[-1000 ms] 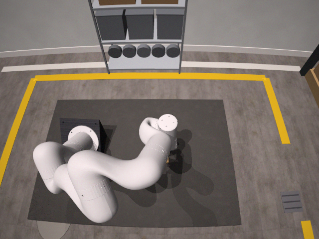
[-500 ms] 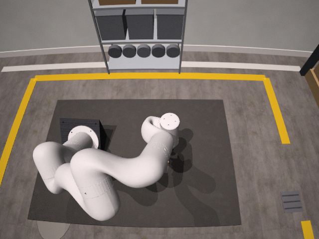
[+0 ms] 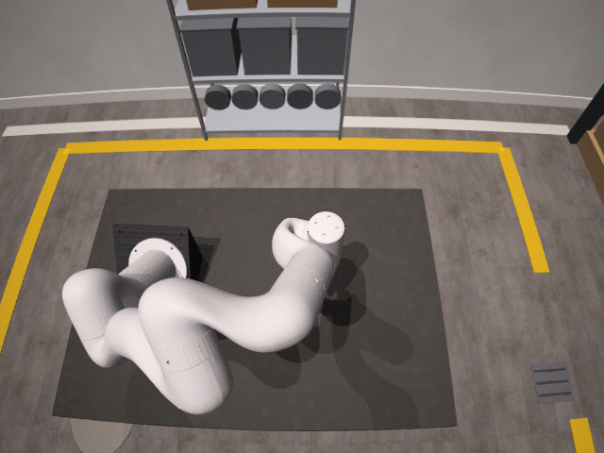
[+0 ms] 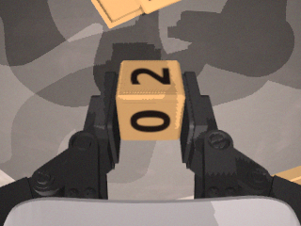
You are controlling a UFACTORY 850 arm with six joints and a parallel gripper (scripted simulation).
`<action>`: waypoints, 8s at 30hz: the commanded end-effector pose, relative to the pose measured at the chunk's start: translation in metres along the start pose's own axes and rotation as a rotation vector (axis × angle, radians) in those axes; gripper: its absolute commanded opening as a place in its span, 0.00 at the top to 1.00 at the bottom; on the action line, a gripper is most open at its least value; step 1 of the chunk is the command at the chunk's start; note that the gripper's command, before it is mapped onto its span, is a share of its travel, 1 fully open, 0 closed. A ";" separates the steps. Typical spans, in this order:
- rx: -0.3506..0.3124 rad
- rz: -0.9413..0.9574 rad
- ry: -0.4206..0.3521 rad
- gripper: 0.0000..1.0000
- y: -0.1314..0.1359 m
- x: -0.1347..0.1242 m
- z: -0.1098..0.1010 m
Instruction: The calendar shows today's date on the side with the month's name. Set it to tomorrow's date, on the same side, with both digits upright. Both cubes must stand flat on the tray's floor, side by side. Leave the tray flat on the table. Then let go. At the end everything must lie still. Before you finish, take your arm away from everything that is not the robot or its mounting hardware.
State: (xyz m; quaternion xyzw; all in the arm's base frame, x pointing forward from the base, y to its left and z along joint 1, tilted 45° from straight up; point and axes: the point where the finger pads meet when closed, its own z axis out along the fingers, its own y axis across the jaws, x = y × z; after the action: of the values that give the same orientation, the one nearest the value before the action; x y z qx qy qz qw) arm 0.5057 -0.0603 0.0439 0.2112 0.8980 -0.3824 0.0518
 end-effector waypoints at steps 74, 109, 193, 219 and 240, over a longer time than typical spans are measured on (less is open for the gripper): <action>-0.015 -2.269 0.009 0.71 0.053 -0.034 0.004; -0.025 -3.252 0.000 0.71 0.075 -0.046 0.008; -0.027 -3.542 -0.003 0.71 0.082 -0.049 0.104; -0.027 -3.542 -0.003 0.71 0.082 -0.049 0.104; -0.027 -3.541 -0.003 0.71 0.083 -0.050 0.104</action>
State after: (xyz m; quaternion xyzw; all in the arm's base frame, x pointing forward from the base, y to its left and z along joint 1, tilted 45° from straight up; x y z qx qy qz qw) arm 0.5773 -0.1004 -0.0725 0.9227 -0.0315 -0.0324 0.3828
